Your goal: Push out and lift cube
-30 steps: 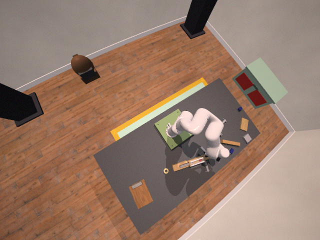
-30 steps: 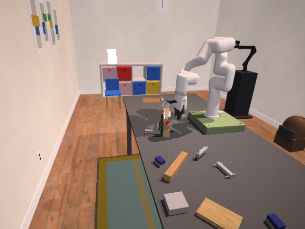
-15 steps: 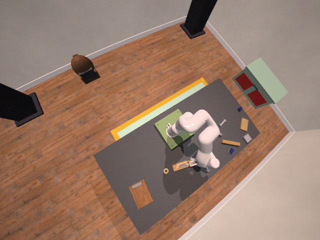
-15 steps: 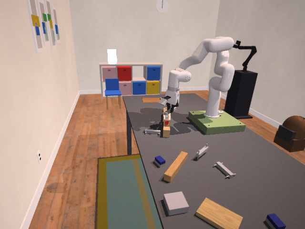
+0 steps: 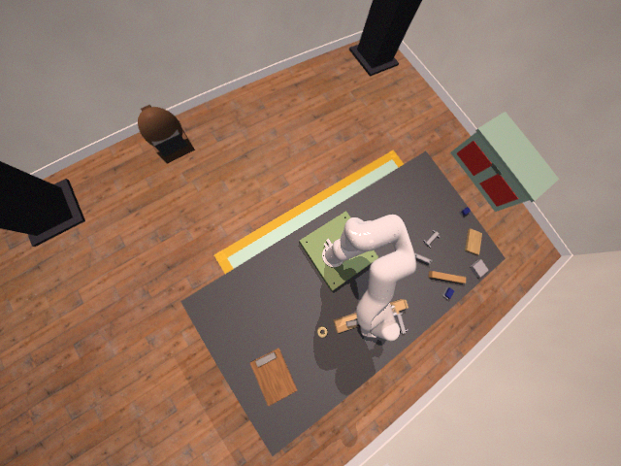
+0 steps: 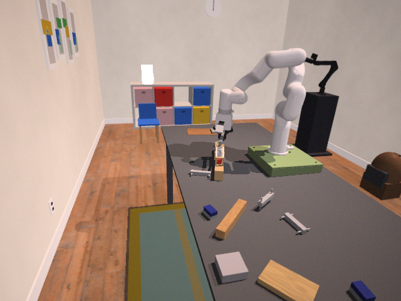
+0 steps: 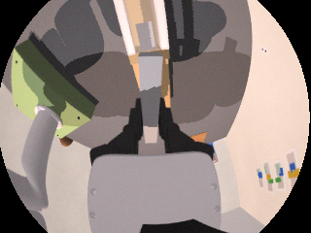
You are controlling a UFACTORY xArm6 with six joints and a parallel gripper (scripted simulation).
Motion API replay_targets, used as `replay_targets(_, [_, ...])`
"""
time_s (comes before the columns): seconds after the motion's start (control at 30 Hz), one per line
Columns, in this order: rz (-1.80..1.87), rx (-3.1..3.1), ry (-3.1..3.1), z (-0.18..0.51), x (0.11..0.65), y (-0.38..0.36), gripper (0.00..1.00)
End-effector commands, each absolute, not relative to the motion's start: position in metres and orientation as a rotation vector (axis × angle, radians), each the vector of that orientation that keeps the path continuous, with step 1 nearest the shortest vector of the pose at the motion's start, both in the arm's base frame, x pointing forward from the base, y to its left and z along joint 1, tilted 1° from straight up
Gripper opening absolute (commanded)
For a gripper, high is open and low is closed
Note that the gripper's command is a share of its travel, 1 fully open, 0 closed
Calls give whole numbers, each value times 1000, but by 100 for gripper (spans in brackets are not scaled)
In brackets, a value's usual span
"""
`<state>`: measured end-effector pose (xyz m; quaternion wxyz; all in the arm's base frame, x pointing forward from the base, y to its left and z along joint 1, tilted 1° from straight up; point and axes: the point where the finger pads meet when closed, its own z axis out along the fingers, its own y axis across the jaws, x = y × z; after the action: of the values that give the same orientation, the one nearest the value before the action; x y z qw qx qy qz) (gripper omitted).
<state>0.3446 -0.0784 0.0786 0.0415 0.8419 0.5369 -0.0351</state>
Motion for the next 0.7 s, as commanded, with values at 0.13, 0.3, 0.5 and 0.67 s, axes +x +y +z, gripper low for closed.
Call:
replay_targets(0.13, [-32, 2511, 1889, 83, 322, -177, 0])
replay_targets(0.3, [-32, 2511, 1890, 81, 318, -197, 0])
replay_targets(0.5, [-32, 2511, 1891, 45, 320, -198, 0])
replay_targets(0.67, [-32, 2511, 1891, 39, 320, -198, 0])
